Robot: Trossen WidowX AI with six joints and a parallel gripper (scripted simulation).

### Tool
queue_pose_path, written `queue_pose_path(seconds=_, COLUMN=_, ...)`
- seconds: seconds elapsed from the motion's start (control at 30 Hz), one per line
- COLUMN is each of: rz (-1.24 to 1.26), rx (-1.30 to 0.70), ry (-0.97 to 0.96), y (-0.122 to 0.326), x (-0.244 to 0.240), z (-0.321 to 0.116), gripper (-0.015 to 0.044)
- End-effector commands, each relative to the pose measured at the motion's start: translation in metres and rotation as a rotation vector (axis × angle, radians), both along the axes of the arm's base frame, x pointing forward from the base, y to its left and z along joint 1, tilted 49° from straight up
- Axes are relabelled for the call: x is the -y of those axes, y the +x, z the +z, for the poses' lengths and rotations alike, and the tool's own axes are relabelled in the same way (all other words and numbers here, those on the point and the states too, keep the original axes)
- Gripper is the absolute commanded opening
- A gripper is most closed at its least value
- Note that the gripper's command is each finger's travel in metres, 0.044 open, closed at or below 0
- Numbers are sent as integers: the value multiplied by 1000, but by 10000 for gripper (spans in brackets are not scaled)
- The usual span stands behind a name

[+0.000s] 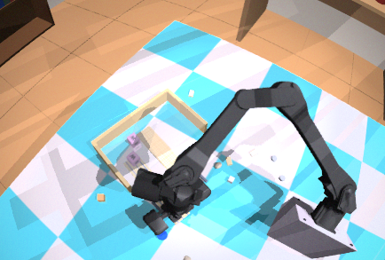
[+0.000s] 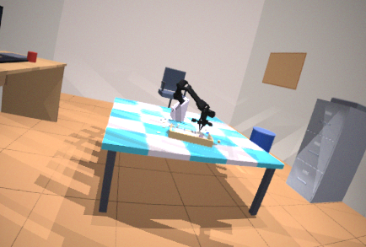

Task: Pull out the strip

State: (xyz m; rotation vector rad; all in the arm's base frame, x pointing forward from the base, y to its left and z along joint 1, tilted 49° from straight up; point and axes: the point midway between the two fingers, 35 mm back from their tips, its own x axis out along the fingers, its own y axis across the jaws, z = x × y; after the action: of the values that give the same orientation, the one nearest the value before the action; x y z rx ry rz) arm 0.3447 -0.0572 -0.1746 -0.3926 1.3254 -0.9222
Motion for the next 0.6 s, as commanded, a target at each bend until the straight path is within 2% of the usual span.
queue_pose_path(seconds=0.0, rz=-15, rx=-25, ry=7, y=-16, x=2, z=-6, gripper=0)
queue_pose_path(seconds=0.57, rz=-15, rx=-26, ry=7, y=-40, x=-3, z=-11, gripper=0)
